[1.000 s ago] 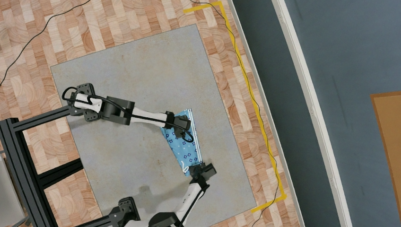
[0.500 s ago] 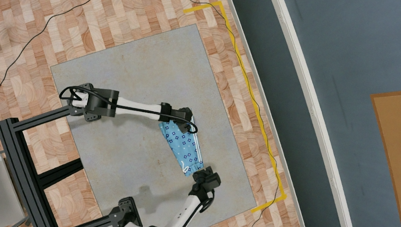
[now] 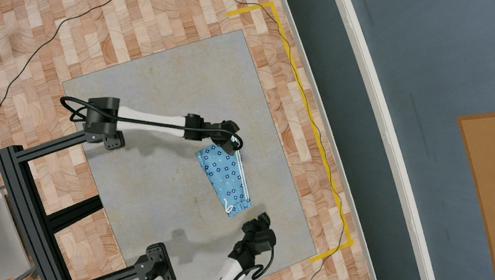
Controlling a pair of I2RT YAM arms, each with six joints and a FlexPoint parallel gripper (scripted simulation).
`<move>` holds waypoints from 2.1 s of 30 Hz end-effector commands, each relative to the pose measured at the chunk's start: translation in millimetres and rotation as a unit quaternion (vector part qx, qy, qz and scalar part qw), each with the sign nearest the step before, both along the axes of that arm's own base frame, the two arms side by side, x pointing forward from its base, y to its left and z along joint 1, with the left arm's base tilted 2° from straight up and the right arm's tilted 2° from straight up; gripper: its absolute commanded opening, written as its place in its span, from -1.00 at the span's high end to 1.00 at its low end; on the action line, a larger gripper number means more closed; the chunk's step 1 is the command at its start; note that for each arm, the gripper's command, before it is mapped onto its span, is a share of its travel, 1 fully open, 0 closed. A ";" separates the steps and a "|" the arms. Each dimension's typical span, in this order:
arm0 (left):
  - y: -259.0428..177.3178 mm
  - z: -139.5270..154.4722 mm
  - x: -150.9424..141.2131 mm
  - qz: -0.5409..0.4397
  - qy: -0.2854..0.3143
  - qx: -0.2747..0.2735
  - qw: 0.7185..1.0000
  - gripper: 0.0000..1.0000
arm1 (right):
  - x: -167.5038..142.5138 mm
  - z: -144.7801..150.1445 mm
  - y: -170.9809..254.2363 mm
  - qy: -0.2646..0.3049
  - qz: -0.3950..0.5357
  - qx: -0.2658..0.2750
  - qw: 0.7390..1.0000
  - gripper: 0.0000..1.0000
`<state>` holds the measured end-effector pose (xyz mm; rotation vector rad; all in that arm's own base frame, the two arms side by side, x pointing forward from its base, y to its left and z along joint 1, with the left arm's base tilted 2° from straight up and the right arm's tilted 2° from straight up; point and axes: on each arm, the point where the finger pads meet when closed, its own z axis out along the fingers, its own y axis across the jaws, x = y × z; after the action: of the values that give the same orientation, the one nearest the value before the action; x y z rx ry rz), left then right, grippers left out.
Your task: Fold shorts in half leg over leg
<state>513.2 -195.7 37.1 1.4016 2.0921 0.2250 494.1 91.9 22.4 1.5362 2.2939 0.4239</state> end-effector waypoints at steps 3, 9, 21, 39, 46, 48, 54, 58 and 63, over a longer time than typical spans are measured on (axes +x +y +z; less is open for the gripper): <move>7.2 58.1 9.5 0.040 -0.057 -0.055 0.996 -0.10 | 11.0 46.0 -3.6 -0.072 0.058 -0.013 0.996 -0.10; 23.0 89.0 8.4 0.073 -0.079 -0.084 0.991 -0.10 | 10.3 75.4 -10.7 -0.111 0.093 -0.035 0.989 -0.10; 57.1 156.3 2.6 0.139 -0.136 -0.154 0.969 -0.10 | 7.3 141.9 -26.1 -0.203 0.158 -0.093 0.962 -0.10; 111.7 257.7 -29.7 0.223 -0.226 -0.269 0.909 -0.10 | -19.6 239.8 -51.7 -0.328 0.238 -0.221 0.887 -0.10; 138.1 291.6 -53.6 0.256 -0.260 -0.315 0.876 -0.10 | -40.7 283.4 -63.2 -0.376 0.261 -0.290 0.841 -0.10; 144.9 302.2 -61.0 0.264 -0.271 -0.331 0.865 -0.10 | -47.3 295.9 -66.2 -0.389 0.267 -0.311 0.825 -0.10; 159.3 324.6 -81.6 0.280 -0.294 -0.367 0.837 -0.10 | -65.8 323.9 -73.9 -0.417 0.278 -0.365 0.784 -0.10; 167.8 335.4 -94.7 0.289 -0.306 -0.386 0.821 -0.10 | -78.2 336.9 -78.2 -0.426 0.285 -0.397 0.762 -0.10; 182.2 361.6 -119.3 0.298 -0.336 -0.424 0.786 -0.10 | -101.2 367.0 -85.4 -0.449 0.285 -0.458 0.712 -0.10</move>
<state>410.2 -19.4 371.3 0.1215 1.6826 0.0438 407.4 9.1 365.1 0.1217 1.7067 0.1379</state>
